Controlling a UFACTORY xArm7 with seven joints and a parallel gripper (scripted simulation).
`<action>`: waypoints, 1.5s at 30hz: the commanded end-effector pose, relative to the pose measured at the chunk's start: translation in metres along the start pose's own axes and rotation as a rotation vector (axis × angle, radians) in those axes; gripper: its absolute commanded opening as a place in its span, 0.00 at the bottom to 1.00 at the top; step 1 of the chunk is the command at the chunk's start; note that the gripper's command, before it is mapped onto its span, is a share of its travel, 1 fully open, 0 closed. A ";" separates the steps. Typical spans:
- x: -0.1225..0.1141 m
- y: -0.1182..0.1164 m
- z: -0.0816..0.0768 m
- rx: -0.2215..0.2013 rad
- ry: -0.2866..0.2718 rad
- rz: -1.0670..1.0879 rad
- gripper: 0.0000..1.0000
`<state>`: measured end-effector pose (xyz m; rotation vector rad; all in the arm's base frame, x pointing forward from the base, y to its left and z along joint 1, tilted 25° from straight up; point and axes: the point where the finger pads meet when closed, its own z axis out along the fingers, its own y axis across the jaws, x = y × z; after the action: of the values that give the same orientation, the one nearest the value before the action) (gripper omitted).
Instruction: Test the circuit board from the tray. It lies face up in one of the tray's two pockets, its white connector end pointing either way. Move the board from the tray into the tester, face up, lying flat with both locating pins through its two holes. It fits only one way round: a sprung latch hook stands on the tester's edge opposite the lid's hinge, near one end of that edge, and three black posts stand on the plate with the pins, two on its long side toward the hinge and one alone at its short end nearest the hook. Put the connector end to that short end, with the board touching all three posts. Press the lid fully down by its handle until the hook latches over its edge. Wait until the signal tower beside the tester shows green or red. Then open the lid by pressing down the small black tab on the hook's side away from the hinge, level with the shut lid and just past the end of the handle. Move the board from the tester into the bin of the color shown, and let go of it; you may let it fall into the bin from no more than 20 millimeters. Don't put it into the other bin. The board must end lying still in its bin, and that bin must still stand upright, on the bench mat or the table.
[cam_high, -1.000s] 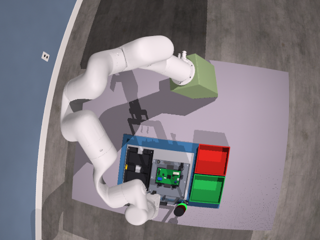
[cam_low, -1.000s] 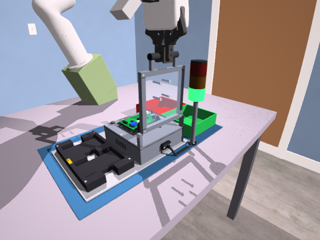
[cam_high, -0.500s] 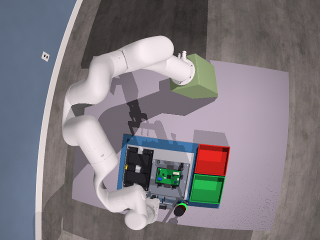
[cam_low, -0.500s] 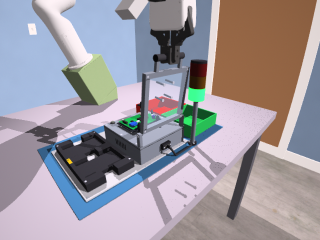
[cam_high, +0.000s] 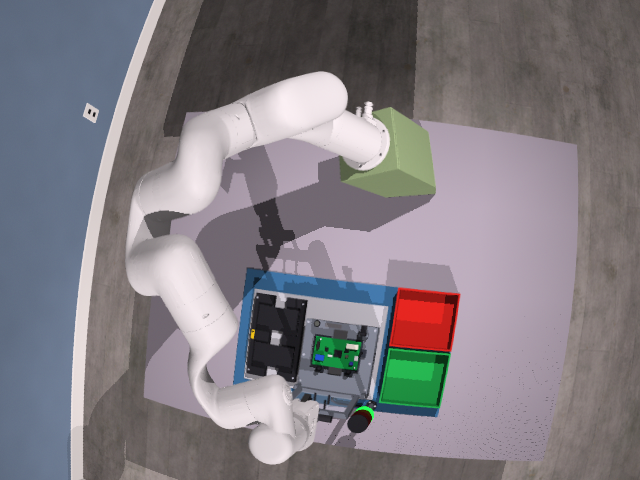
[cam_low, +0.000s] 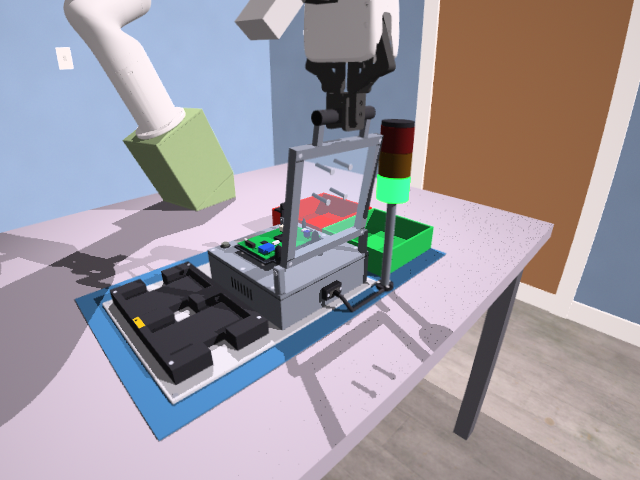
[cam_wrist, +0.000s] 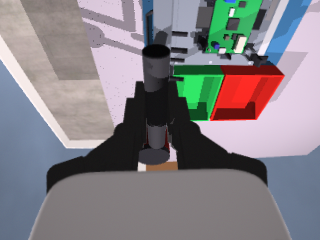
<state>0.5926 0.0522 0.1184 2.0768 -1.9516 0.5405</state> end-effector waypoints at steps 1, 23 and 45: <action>-0.001 -0.003 -0.002 0.005 -0.002 0.000 0.00; -0.001 -0.004 -0.002 0.005 -0.002 0.000 0.51; -0.001 -0.004 -0.002 0.005 -0.002 0.000 0.51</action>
<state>0.5948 0.0522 0.1180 2.0766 -1.9514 0.5398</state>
